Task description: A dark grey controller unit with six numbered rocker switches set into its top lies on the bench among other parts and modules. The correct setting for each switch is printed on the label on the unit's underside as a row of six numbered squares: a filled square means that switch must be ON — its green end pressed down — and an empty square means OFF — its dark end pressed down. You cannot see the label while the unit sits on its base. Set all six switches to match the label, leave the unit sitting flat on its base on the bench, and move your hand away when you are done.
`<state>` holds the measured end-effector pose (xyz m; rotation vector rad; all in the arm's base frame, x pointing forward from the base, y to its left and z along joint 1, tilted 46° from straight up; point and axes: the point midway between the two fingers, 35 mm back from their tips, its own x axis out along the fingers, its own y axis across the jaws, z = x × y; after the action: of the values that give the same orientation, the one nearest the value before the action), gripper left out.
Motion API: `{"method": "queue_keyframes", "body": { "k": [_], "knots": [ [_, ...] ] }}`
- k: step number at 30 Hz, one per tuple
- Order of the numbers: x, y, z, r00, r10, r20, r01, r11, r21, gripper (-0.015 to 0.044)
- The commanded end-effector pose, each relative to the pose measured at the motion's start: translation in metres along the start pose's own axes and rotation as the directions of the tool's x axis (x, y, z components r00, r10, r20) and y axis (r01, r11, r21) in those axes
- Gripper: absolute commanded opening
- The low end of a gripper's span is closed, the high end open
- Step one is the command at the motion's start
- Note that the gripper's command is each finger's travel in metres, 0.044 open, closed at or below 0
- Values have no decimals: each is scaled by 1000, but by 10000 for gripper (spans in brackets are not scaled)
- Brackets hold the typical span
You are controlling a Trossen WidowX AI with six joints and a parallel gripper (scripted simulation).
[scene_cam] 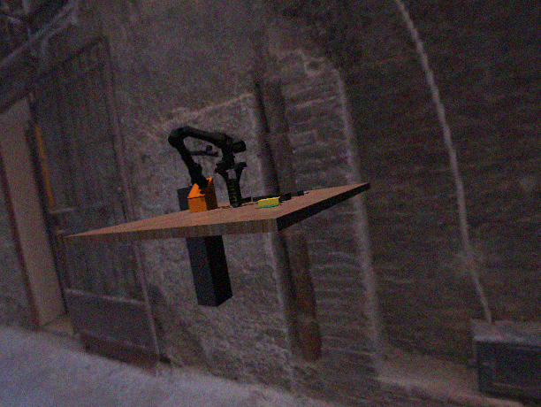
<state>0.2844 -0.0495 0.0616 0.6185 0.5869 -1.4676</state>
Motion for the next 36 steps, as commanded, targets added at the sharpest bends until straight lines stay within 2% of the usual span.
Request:
{"method": "queue_keyframes", "body": {
  "k": [1,36],
  "knots": [
    [5,-3,-6,1000,-20,-7,21,1000,3,338],
    [8,-3,-34,1000,-20,-8,20,1000,3,338]
  ]
}}
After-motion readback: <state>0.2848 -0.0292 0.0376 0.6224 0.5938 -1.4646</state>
